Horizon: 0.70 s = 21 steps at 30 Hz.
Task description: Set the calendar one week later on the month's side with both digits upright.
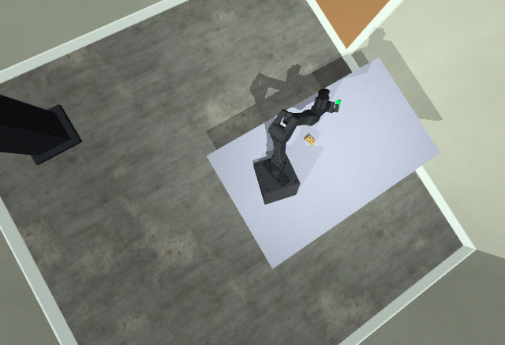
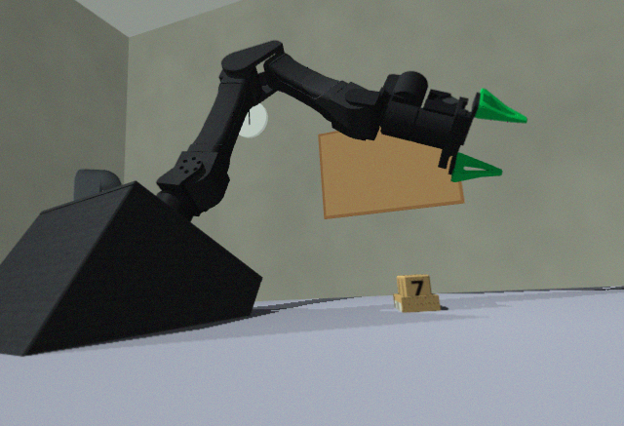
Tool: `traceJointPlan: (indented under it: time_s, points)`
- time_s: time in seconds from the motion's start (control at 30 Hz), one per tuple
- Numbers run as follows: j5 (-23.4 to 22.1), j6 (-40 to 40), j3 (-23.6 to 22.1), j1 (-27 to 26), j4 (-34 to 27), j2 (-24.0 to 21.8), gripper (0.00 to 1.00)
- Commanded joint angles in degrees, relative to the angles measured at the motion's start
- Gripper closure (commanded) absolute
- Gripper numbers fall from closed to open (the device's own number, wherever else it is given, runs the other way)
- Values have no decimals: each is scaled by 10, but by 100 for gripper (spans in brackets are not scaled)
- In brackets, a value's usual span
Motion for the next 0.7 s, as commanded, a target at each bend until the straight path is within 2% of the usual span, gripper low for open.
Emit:
traceJointPlan:
  time_s: [0.0, 0.1, 0.17, 0.2, 0.23, 0.27, 0.3, 0.43, 0.67]
  points:
    - [-28, -20, 31, -26, -116, 18, 0]
    - [-44, -30, 50, -44, -175, 30, 0]
    - [-44, -30, 50, -44, -175, 30, 0]
    - [-49, -34, 56, -50, -195, 33, 0]
    - [-62, -43, 71, -65, -244, 43, 0]
    - [-63, -43, 72, -65, -246, 43, 0]
    - [-72, -50, 84, -77, -283, 51, 0]
    - [-90, -61, 104, -96, -348, 63, 0]
    - [-129, -88, 151, -142, -498, 93, 0]
